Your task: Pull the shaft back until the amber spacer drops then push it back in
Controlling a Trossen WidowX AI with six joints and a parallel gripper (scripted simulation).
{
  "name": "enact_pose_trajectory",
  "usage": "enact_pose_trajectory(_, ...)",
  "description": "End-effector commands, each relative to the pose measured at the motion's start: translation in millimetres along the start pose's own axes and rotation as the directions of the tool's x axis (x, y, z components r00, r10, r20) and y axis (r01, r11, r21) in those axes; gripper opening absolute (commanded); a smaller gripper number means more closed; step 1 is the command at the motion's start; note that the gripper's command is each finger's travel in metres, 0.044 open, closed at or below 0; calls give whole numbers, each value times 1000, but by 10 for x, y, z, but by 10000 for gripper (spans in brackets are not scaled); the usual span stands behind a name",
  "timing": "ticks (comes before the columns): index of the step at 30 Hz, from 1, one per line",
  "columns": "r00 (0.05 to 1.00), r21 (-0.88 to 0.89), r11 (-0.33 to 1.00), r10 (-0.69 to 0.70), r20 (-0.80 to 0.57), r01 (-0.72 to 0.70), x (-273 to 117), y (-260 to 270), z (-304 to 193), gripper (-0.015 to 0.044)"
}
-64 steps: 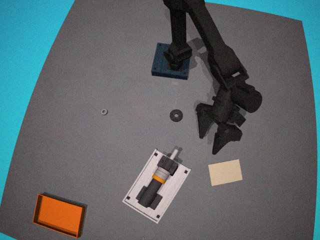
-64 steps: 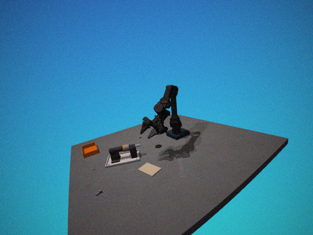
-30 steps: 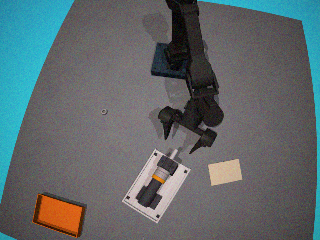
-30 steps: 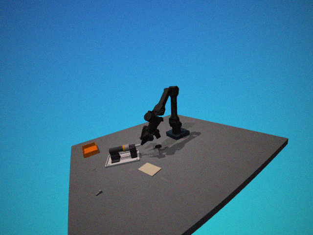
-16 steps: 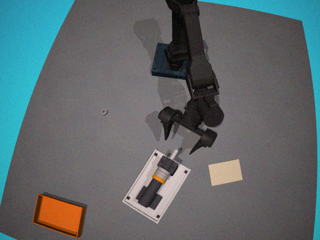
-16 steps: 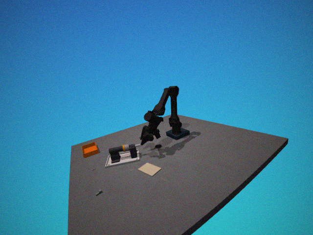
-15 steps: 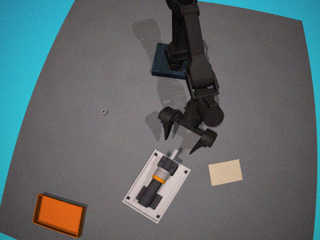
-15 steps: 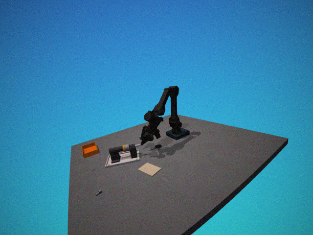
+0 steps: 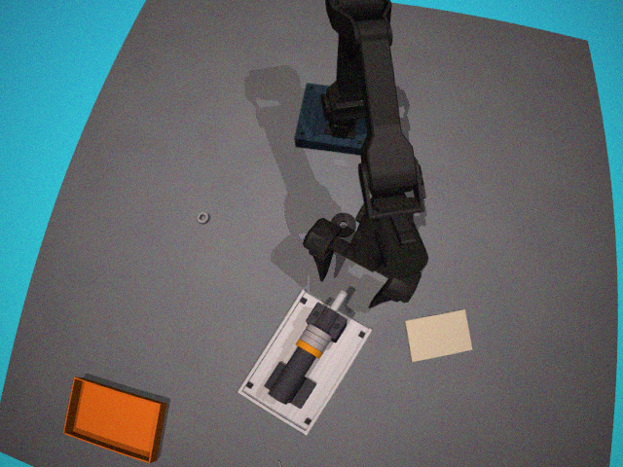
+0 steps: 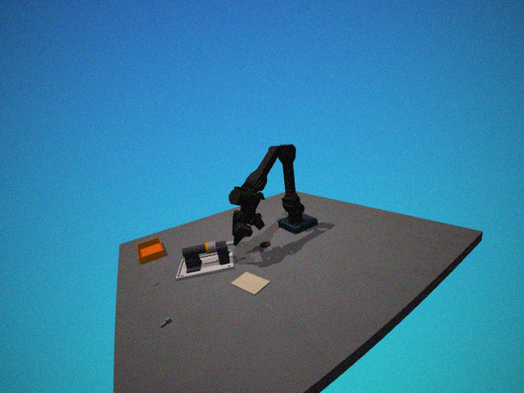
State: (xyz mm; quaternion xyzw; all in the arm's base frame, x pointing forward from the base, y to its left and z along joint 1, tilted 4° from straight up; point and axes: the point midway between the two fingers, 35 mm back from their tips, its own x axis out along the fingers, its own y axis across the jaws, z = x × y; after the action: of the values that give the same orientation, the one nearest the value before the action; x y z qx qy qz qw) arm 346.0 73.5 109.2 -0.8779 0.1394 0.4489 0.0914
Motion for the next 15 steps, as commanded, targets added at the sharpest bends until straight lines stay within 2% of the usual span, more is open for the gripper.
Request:
enact_pose_trajectory(1,988,-19,1000,5,151,-2,40,-12,-123,440)
enact_pose_trajectory(10,864,21,1000,-28,502,21,23,60,-326,440)
enact_pose_trajectory(15,833,38,999,-42,551,25,4,79,-356,440)
